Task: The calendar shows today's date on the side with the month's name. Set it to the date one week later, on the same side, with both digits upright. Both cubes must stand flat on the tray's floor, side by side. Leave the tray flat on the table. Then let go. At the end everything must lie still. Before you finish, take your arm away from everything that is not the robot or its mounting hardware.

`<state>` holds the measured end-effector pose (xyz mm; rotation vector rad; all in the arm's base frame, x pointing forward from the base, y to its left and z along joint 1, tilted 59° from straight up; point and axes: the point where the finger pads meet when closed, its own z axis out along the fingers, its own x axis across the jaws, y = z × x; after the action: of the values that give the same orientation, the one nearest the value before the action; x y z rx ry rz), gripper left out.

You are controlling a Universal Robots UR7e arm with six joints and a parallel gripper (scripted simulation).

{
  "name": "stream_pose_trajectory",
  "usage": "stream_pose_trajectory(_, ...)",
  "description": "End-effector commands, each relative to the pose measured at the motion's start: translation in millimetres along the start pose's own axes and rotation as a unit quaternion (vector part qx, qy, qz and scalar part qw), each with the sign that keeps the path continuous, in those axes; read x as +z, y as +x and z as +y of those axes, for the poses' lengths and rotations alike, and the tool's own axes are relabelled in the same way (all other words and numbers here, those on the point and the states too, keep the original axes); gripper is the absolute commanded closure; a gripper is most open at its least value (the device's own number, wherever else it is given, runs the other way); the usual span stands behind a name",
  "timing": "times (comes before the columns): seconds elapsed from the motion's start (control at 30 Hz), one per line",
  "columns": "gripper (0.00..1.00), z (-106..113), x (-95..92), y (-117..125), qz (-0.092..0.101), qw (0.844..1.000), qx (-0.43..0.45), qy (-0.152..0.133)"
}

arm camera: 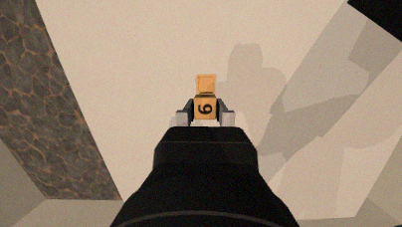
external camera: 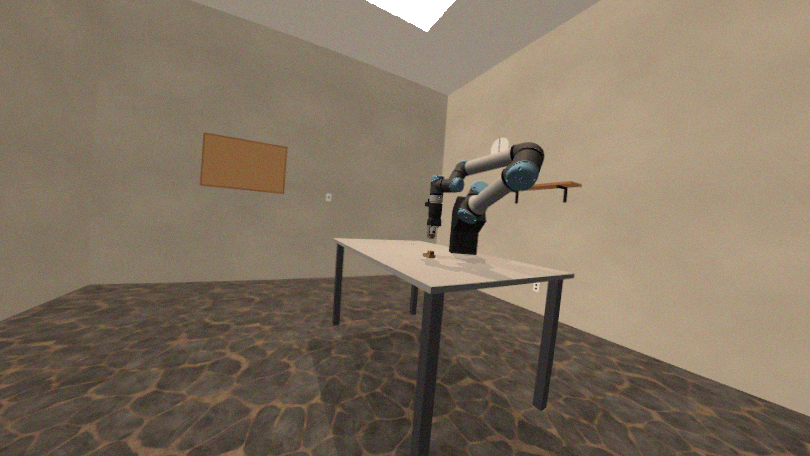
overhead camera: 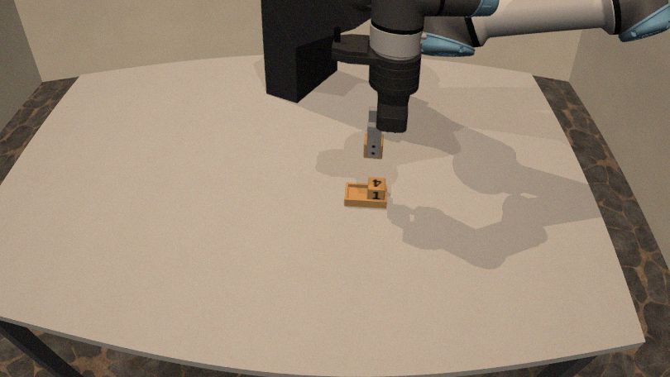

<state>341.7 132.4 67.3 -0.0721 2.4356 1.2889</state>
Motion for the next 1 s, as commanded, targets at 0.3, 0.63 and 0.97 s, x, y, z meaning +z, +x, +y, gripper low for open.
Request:
stream_pose_trajectory(0.3,0.43,-22.6,-1.9,3.4,0.0,1.0,-0.012,0.001)
stream_pose_trajectory(0.63,0.43,-22.0,-1.1,3.6,0.001,1.0,-0.012,0.001)
stream_pose_trajectory(0.97,0.43,-21.5,7.8,4.3,0.001,1.0,-0.012,0.0)
